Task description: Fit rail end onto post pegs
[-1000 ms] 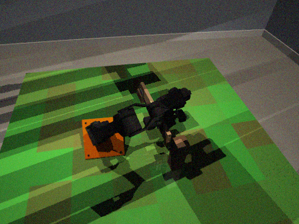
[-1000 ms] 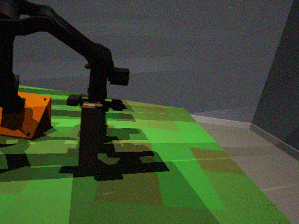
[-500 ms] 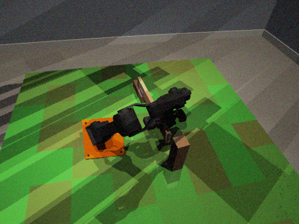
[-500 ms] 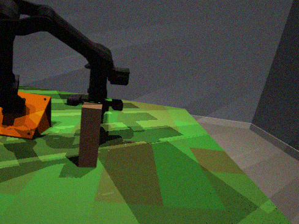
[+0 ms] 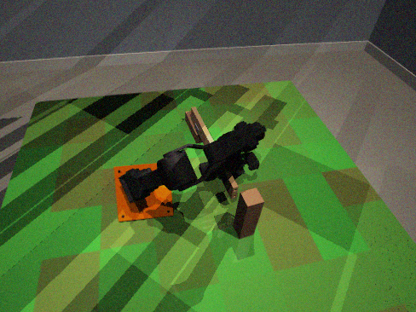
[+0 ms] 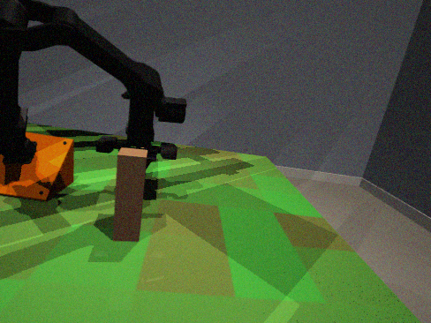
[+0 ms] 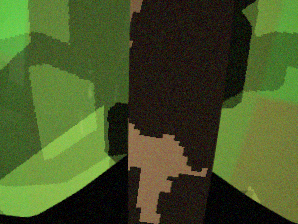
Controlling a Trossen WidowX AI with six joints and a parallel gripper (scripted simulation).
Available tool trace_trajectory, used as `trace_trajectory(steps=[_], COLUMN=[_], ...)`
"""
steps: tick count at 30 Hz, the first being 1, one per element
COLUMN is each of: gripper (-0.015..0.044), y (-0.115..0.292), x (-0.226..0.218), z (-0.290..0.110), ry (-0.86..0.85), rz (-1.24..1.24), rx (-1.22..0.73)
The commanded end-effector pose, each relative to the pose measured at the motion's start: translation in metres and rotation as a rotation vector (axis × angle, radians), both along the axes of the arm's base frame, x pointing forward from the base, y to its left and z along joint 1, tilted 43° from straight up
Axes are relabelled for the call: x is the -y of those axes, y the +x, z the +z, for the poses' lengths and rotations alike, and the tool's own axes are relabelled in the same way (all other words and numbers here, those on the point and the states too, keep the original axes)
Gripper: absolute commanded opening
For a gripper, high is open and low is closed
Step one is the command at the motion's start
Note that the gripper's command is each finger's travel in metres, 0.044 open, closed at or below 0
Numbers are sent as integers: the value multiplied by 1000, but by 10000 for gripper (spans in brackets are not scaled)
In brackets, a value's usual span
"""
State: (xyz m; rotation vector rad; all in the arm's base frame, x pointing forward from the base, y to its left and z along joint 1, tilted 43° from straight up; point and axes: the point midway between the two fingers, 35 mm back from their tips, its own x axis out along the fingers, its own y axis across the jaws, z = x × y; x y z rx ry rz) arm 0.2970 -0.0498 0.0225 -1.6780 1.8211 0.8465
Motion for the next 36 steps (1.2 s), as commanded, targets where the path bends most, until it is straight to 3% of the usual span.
trace_trajectory(steps=[1, 36], gripper=[0, 0], y=[0, 1], x=[0, 6], z=[0, 9], ry=[6, 5], rz=[1, 1], rx=[2, 2])
